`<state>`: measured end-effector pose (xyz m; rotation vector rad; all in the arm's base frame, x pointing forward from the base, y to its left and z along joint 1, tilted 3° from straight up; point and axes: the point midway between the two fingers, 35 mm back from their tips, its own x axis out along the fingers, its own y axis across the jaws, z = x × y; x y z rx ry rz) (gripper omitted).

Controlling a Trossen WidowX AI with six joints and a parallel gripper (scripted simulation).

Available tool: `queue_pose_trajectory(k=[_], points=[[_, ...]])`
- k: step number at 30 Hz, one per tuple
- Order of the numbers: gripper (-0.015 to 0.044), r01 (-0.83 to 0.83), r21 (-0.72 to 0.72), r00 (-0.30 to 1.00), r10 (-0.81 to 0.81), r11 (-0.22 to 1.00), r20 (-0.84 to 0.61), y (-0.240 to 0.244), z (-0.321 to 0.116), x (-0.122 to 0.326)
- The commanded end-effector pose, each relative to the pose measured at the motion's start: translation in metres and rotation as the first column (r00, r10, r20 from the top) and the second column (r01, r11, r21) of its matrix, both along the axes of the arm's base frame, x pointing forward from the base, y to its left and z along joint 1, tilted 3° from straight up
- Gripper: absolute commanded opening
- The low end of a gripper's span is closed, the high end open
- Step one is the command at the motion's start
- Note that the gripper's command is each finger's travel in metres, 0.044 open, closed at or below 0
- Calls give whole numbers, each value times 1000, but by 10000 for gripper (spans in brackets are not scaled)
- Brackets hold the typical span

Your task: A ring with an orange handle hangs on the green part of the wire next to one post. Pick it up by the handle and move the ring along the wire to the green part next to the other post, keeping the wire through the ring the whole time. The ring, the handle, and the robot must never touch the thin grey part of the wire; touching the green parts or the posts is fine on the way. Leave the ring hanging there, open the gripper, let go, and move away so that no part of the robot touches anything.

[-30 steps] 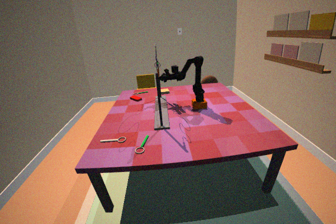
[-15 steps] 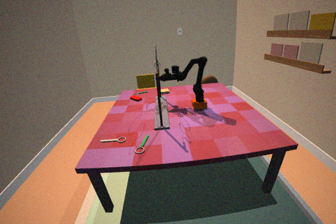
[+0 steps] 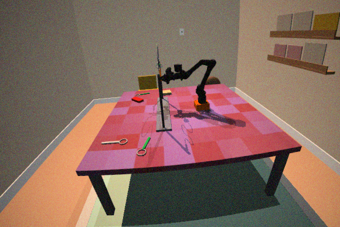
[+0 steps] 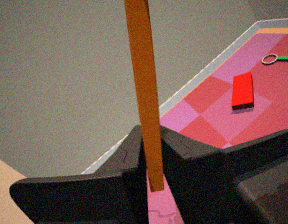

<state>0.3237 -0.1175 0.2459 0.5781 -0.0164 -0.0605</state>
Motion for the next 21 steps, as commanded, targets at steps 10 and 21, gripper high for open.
queue_pose_trajectory(k=[10, 21], points=[[-150, -106, 241, 989, 127, 965, -73, 31, 32, -19], [-150, -217, 483, 949, 299, 849, -99, 50, 66, -40]])
